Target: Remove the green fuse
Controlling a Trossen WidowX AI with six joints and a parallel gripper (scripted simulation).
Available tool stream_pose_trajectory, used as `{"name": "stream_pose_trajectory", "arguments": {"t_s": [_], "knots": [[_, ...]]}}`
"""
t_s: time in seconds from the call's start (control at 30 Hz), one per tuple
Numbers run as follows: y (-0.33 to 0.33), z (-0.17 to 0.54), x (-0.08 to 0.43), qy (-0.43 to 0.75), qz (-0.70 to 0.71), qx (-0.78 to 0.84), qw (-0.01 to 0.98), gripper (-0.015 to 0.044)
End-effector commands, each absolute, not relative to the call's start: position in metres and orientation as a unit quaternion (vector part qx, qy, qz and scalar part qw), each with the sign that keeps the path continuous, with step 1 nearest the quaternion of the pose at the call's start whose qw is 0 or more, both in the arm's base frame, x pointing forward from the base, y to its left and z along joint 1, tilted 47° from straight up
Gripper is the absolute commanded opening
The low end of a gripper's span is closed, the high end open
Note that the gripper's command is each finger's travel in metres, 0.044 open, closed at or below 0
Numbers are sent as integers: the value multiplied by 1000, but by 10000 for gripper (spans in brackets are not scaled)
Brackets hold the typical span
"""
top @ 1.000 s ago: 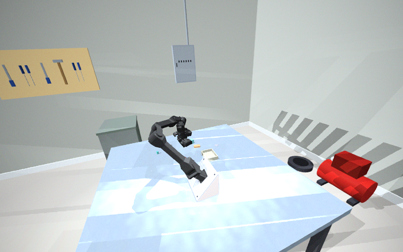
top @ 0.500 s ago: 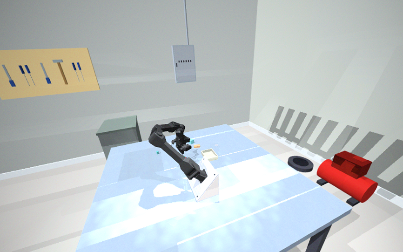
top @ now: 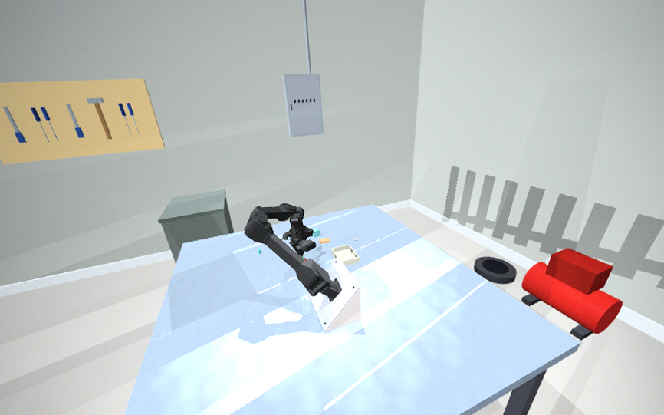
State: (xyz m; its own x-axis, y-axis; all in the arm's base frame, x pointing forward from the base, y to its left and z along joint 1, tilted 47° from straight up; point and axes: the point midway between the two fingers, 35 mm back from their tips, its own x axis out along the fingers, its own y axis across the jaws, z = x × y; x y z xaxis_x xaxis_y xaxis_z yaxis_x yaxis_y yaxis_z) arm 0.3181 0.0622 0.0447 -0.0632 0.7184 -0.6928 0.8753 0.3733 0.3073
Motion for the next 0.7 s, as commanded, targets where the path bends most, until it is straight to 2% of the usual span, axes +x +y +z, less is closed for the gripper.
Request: {"name": "stream_pose_trajectory", "arguments": {"t_s": [0.0,0.67], "knots": [[66,41,317,723,-97,554,402,71],[74,33,316,723,-97,554,402,71]]}}
